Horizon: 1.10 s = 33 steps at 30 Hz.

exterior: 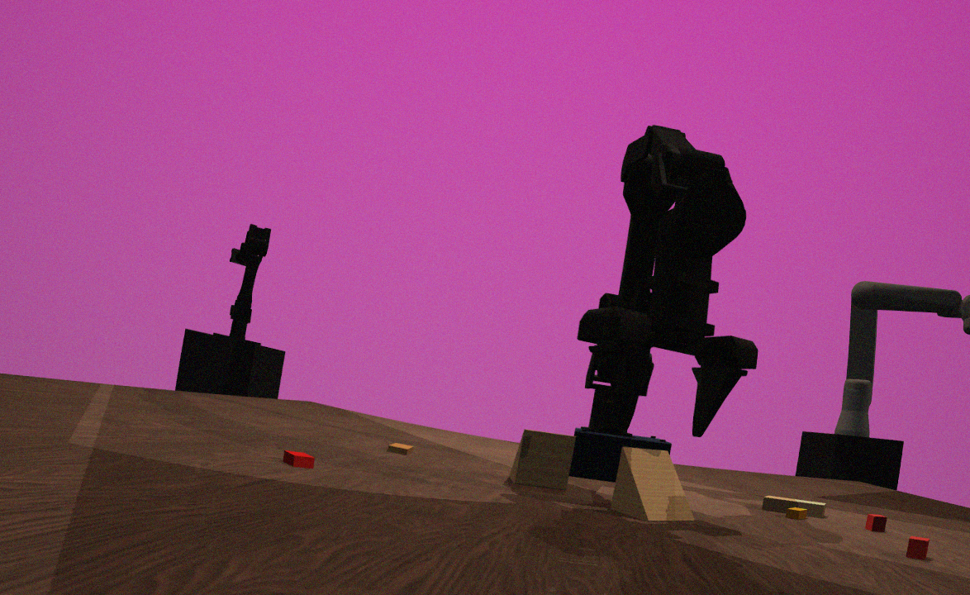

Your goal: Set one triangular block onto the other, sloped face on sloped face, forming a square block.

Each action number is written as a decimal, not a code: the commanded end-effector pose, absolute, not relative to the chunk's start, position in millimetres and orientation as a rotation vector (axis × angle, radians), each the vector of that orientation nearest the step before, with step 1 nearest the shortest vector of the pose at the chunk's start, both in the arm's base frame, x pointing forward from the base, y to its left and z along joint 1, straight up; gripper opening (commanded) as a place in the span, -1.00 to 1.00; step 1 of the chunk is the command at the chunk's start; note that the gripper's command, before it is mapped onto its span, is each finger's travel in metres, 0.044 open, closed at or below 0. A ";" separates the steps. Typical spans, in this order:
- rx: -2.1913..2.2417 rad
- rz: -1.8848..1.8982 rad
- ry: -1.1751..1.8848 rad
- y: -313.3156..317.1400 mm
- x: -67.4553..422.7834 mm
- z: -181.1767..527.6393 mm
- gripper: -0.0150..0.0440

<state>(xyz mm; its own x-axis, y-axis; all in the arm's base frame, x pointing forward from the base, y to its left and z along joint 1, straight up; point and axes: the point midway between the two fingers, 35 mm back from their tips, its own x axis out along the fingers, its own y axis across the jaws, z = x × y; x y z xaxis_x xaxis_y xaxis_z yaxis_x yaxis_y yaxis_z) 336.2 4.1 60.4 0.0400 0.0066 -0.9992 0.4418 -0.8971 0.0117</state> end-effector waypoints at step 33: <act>1.998 -1.935 0.448 5.5 334.3 0.0 1.00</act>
<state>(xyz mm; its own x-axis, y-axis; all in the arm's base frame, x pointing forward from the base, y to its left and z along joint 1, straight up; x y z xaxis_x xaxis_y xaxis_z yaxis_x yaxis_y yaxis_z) 337.2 6.2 6.5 0.0399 0.0065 -0.9992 0.4434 -0.8962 0.0119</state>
